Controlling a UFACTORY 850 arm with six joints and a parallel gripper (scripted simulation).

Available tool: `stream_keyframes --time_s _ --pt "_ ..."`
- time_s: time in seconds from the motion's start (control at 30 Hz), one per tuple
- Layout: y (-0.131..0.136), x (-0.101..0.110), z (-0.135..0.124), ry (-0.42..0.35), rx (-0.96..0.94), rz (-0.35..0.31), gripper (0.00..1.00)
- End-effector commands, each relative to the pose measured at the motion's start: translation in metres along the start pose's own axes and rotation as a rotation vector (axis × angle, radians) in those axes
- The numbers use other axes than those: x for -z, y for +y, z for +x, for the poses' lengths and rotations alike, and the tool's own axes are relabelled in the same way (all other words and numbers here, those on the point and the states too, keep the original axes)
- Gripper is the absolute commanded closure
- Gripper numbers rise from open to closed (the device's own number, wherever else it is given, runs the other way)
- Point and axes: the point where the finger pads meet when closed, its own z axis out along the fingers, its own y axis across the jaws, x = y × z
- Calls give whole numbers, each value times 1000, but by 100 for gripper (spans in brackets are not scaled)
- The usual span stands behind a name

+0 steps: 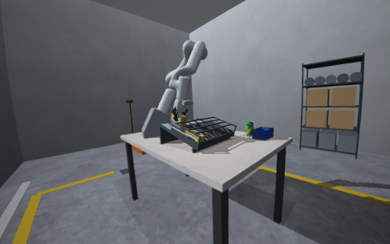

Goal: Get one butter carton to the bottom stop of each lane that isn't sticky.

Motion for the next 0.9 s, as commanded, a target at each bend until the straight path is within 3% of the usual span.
stream_keyframes --time_s 0.0,0.87 --pt "1 -1 1 0 1 -1 100" --pt "0 -5 0 1 -1 -1 100"
